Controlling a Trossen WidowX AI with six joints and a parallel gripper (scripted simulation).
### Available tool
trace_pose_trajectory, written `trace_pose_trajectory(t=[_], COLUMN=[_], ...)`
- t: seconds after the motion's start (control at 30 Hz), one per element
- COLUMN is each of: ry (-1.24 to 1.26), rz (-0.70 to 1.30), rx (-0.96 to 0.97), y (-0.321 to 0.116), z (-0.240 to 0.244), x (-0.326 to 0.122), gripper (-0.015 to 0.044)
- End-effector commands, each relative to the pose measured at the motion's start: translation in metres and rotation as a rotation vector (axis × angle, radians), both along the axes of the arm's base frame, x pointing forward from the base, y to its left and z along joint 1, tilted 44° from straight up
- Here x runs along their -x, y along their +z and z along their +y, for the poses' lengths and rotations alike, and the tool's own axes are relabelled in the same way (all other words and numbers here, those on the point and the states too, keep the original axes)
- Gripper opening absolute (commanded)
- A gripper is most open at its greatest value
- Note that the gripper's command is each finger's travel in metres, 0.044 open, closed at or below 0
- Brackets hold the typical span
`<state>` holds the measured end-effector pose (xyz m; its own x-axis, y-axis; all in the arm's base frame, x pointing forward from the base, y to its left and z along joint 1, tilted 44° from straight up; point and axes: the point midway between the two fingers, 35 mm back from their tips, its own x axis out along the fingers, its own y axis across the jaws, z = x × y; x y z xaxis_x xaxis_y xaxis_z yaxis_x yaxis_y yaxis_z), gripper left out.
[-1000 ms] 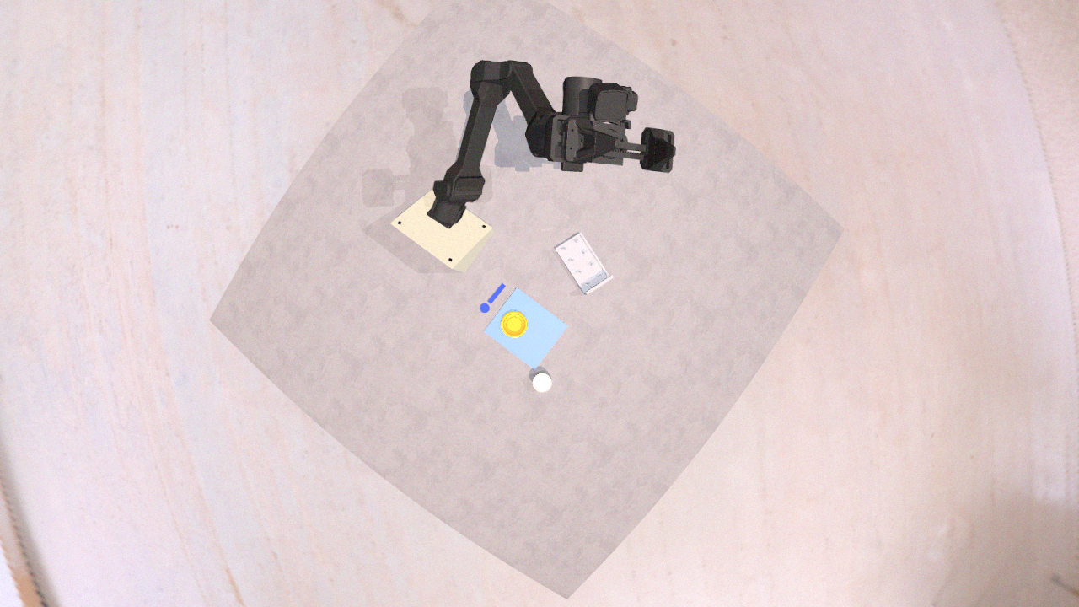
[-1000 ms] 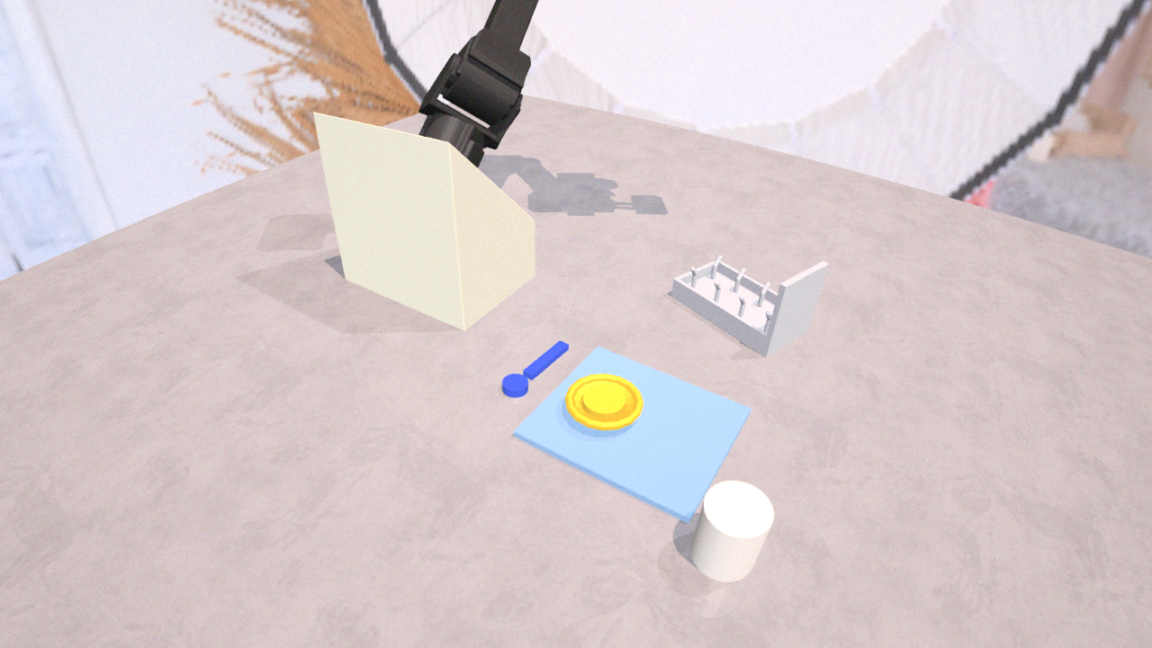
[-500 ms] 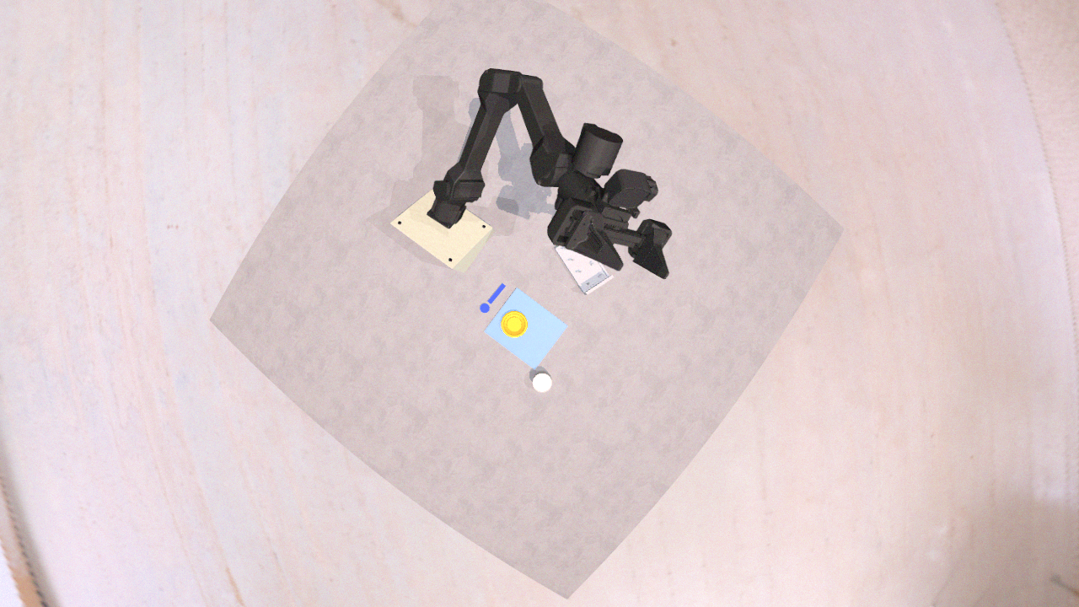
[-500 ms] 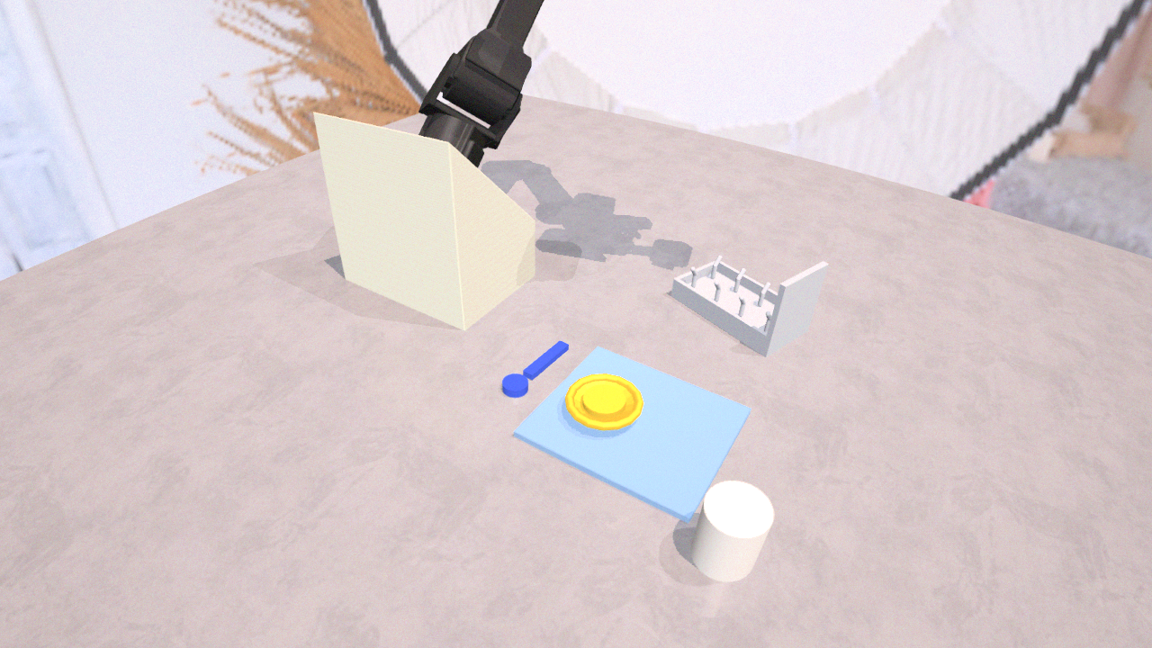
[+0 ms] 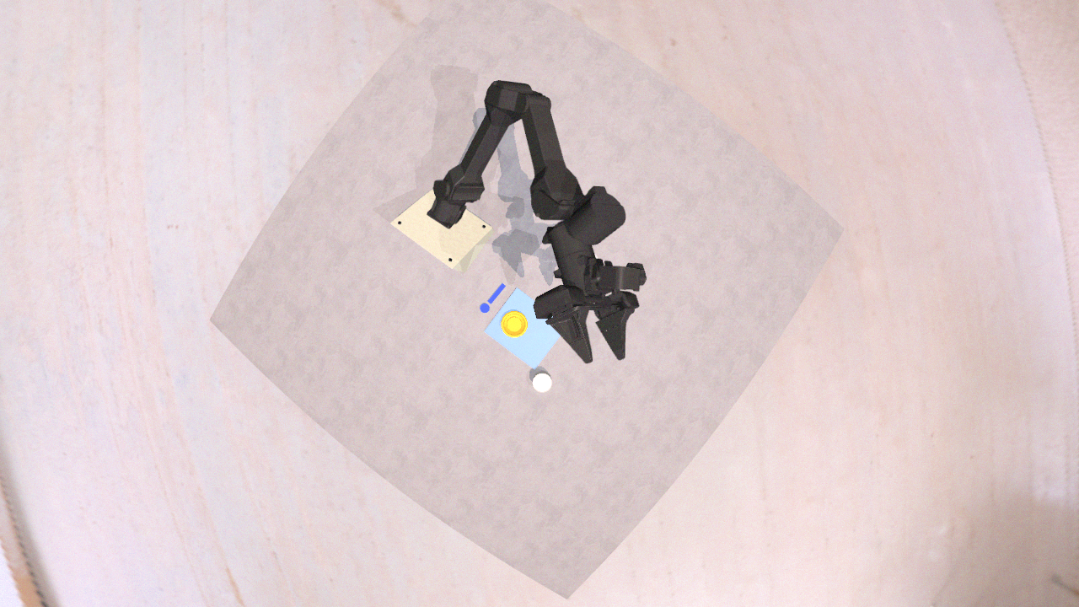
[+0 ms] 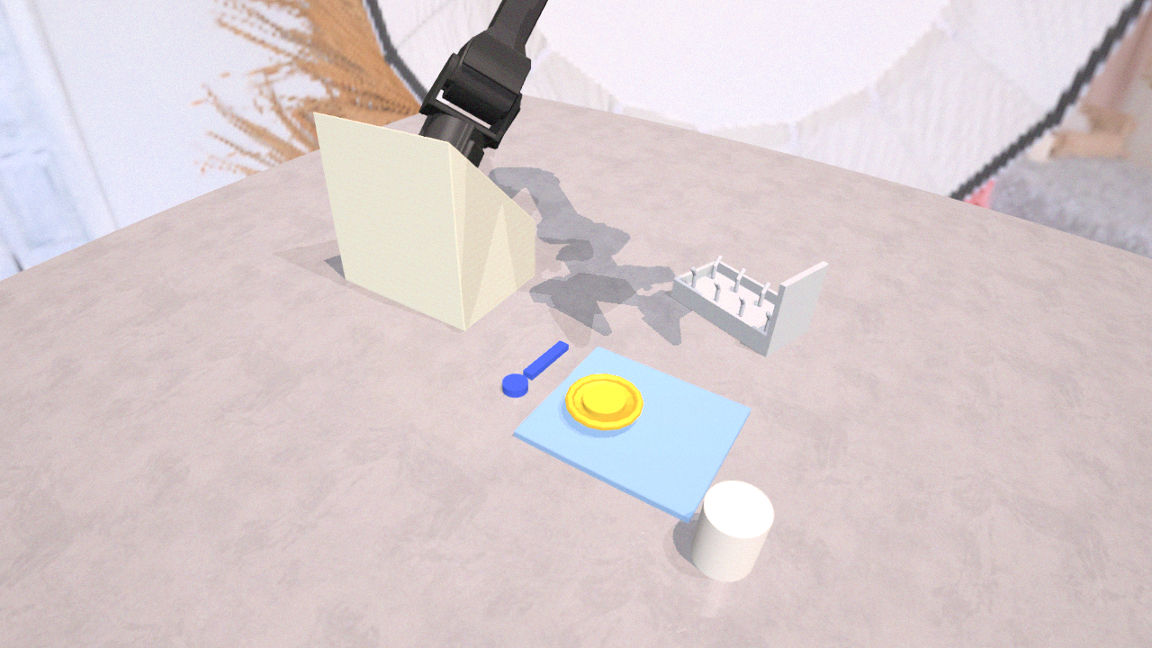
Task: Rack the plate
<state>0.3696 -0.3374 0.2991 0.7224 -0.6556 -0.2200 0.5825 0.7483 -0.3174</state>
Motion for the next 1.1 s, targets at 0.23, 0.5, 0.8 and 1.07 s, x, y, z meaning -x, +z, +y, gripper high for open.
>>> trace_pose_trajectory(t=[0.23, 0.5, 0.8, 1.07], ry=[0.121, 0.228, 0.361, 0.487], rz=[0.309, 0.504, 0.688, 0.818], rx=[-0.183, -0.343, -0.545, -0.746], y=[-0.097, -0.161, -0.221, -0.261], z=[0.004, 0.019, 0.046, 0.077], x=[-0.005, 0.003, 0.022, 0.044], gripper=[0.0400, 0.0400, 0.0400, 0.0400])
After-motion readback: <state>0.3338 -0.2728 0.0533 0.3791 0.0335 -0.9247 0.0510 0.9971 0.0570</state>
